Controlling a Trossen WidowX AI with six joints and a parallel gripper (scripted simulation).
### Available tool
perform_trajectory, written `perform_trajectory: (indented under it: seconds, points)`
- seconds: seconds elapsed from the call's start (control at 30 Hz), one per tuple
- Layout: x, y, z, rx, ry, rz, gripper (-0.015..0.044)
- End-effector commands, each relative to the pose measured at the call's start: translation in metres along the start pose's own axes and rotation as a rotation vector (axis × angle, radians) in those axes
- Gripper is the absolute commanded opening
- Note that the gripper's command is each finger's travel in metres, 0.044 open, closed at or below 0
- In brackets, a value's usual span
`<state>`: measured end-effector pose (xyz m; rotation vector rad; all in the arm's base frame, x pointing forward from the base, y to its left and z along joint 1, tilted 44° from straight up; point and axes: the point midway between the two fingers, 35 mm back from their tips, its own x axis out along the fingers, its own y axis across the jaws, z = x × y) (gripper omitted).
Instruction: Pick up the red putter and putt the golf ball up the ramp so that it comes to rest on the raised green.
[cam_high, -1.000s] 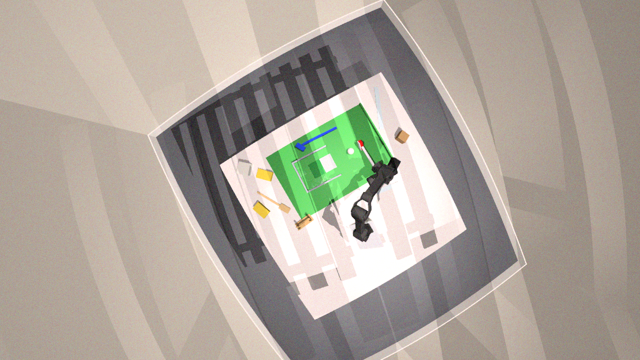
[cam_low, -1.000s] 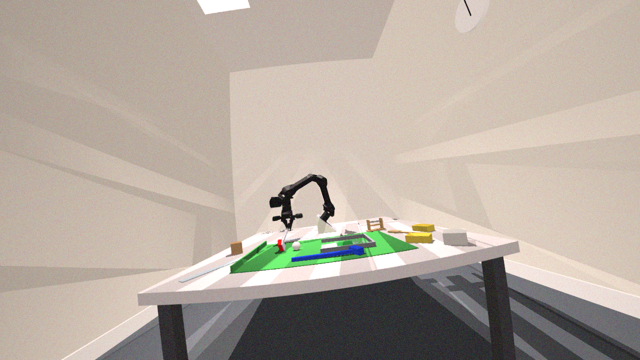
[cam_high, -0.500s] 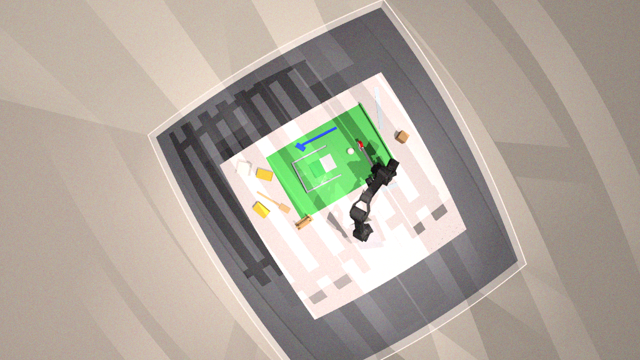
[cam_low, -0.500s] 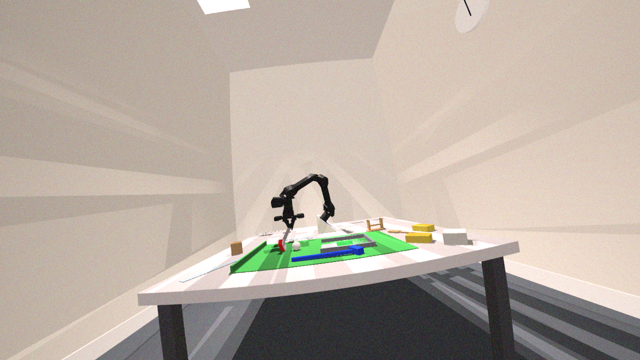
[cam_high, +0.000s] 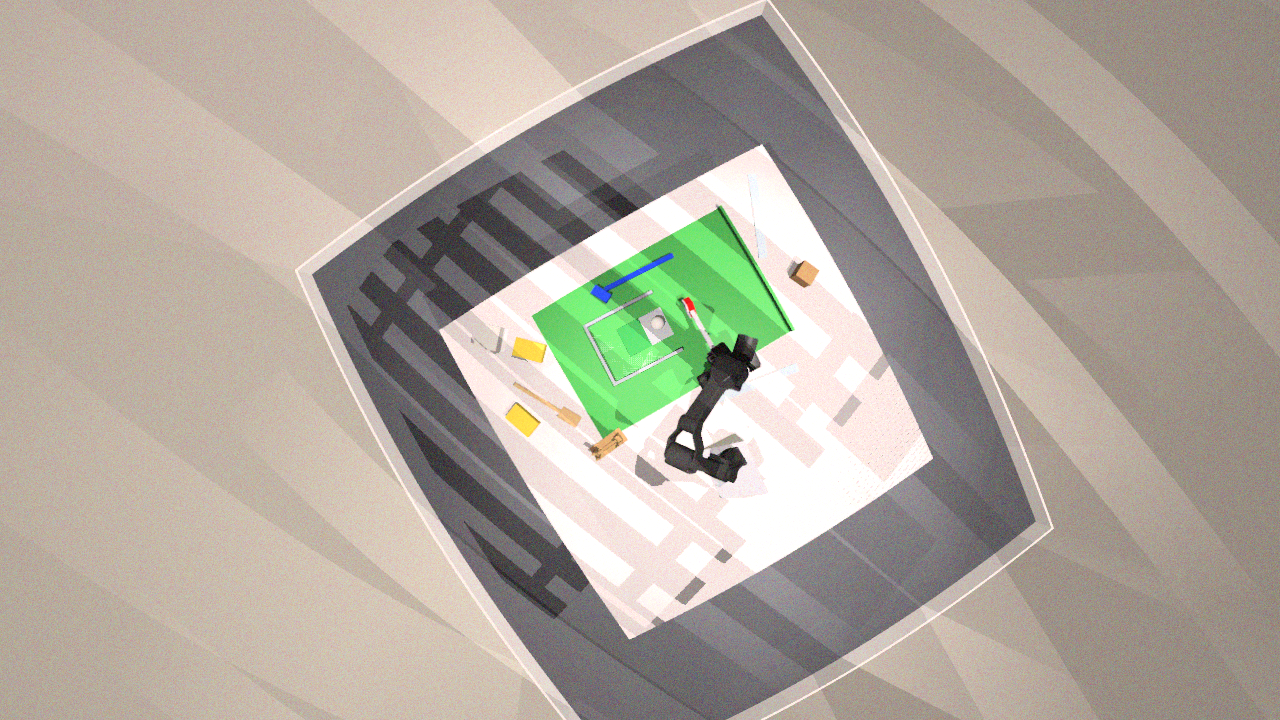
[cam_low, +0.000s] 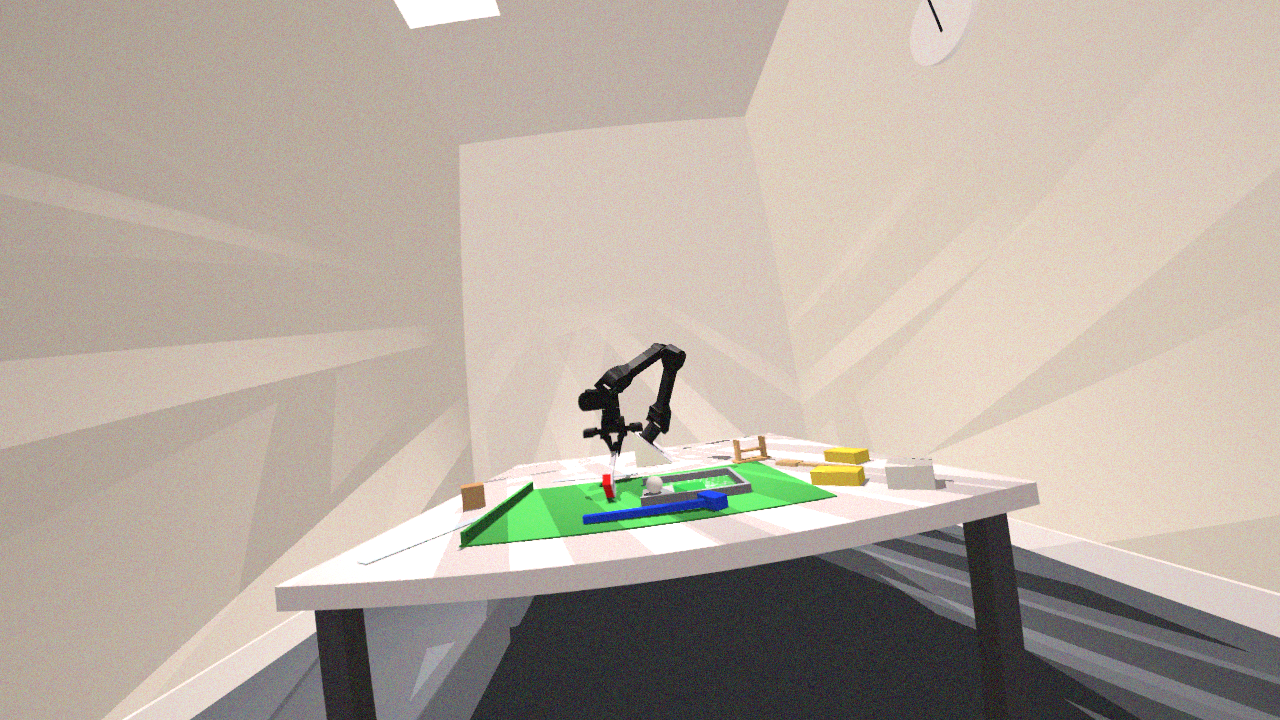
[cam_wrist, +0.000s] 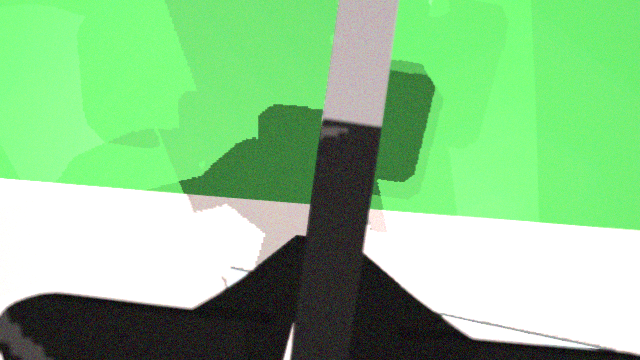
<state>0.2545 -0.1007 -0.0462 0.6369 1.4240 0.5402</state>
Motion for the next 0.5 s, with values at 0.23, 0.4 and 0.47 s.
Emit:
perform_trajectory:
  seconds: [0.23,0.4,0.47]
  points:
    - [-0.052,0.002,0.001,0.002,-0.01,-0.005,0.0]
    - [-0.06,0.003,0.0,0.002,-0.01,-0.005,0.0]
    - [-0.052,0.002,-0.001,0.011,-0.006,0.002,0.0]
